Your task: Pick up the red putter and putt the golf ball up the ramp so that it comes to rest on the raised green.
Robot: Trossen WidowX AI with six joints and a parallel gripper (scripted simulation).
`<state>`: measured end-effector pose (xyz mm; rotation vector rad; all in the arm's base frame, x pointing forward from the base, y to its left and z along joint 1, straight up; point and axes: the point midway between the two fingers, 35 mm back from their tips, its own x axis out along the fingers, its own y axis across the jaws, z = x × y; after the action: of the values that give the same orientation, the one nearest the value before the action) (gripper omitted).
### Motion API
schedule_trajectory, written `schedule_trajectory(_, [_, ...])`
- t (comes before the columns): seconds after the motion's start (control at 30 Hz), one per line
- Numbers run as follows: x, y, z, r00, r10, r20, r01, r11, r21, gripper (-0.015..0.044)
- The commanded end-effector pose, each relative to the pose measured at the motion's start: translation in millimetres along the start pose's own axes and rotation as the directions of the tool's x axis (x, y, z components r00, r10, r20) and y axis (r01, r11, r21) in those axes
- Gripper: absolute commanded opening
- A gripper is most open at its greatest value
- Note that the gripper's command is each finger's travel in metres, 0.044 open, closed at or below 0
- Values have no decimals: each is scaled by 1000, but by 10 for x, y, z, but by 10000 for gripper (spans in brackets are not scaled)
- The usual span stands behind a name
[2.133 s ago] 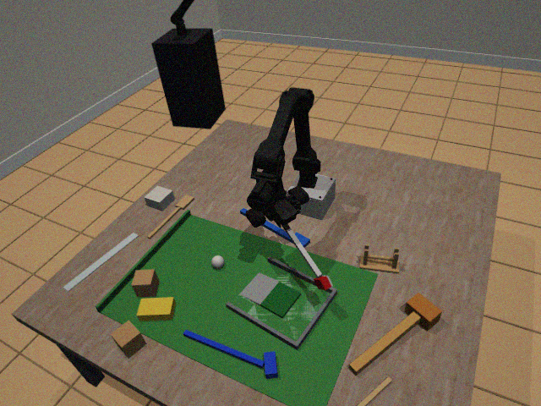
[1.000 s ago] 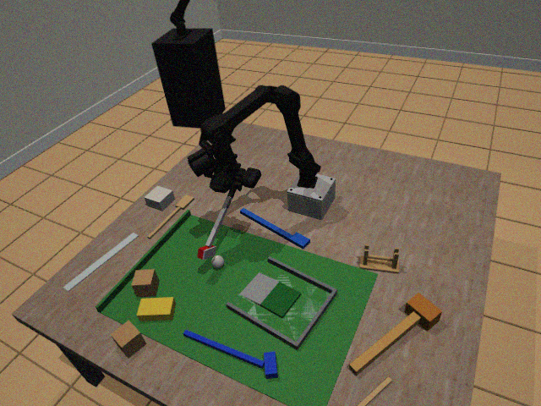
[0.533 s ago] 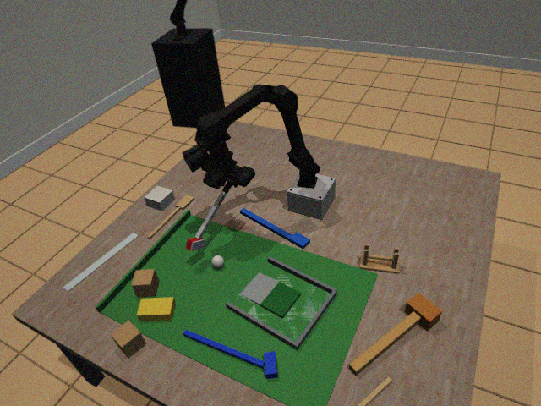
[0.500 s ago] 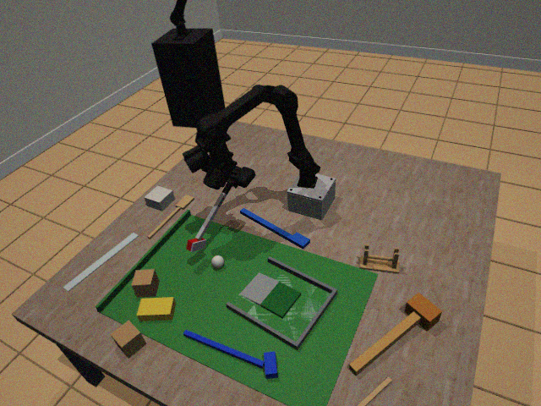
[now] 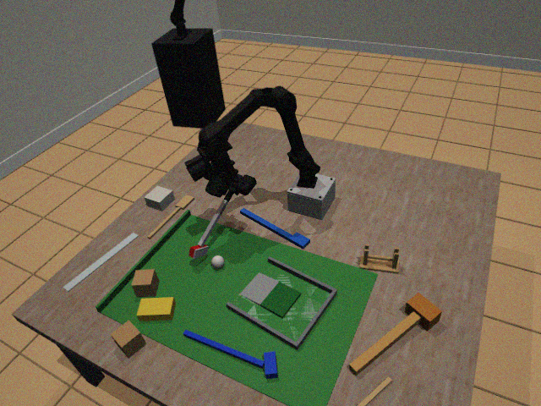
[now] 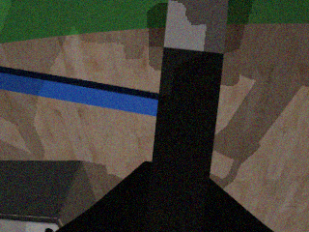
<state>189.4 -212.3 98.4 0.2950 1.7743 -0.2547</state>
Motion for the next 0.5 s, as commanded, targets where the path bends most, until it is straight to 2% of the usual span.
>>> schedule_trajectory(0.0, [73, 1, 10, 1000, 0, -6, 0, 1000, 4, 0])
schedule_trajectory(0.47, [252, 4, 52, 1000, 0, -6, 0, 1000, 4, 0])
